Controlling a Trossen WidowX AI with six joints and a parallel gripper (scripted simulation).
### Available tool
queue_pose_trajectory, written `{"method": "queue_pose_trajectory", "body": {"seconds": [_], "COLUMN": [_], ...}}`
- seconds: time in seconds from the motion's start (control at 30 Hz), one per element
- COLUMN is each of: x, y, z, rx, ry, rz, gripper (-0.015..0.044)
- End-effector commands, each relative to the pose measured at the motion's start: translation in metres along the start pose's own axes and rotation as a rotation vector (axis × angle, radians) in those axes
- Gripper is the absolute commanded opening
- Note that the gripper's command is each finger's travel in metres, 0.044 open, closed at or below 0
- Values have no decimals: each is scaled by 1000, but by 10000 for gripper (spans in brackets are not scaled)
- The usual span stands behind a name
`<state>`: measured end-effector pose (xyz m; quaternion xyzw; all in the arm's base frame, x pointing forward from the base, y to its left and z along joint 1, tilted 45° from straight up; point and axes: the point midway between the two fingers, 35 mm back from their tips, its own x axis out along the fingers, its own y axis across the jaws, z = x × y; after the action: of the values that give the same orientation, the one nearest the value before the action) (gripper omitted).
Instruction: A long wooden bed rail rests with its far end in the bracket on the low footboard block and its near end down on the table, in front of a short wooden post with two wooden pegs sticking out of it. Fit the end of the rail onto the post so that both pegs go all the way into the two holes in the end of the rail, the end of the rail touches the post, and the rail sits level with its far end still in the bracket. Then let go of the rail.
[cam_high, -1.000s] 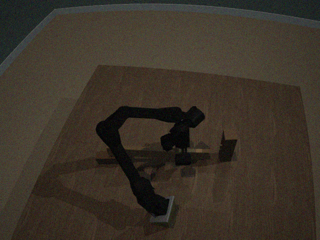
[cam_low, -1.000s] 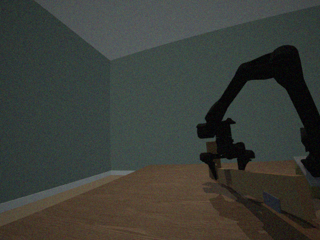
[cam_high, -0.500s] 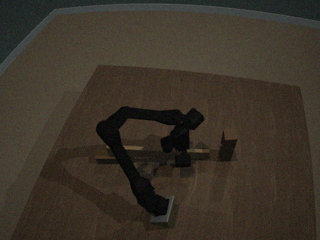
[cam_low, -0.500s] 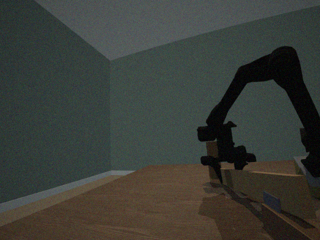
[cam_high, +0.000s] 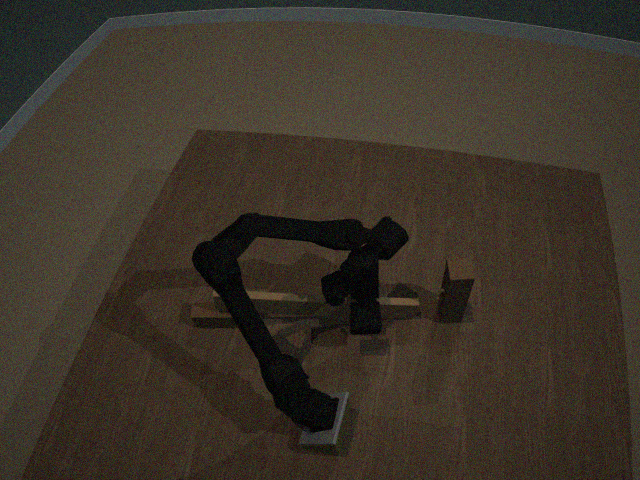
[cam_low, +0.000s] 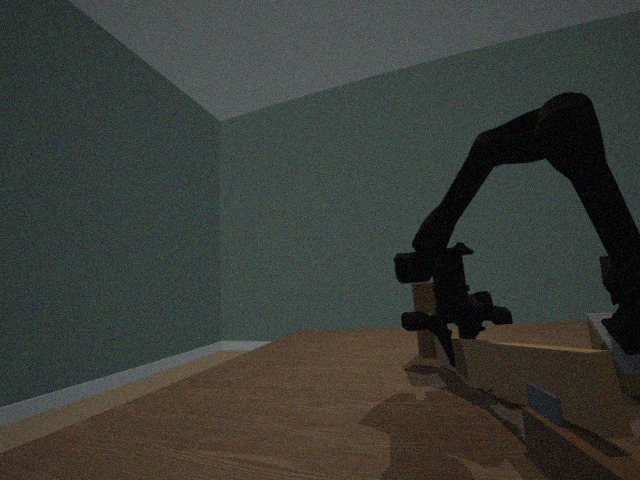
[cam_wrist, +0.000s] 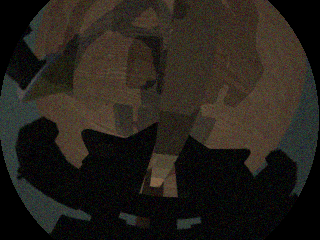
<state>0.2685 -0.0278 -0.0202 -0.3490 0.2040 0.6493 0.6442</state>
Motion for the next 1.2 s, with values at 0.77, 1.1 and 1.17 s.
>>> {"method": "queue_pose_trajectory", "body": {"seconds": [0.77, 1.1, 1.17], "x": [-7, -12, -13], "y": [-1, -2, -2], "z": [0, 0, 0], "rx": [2, 2, 2], "ry": [-2, -1, -1], "rz": [0, 0, 0], "gripper": [0, 0, 0]}}
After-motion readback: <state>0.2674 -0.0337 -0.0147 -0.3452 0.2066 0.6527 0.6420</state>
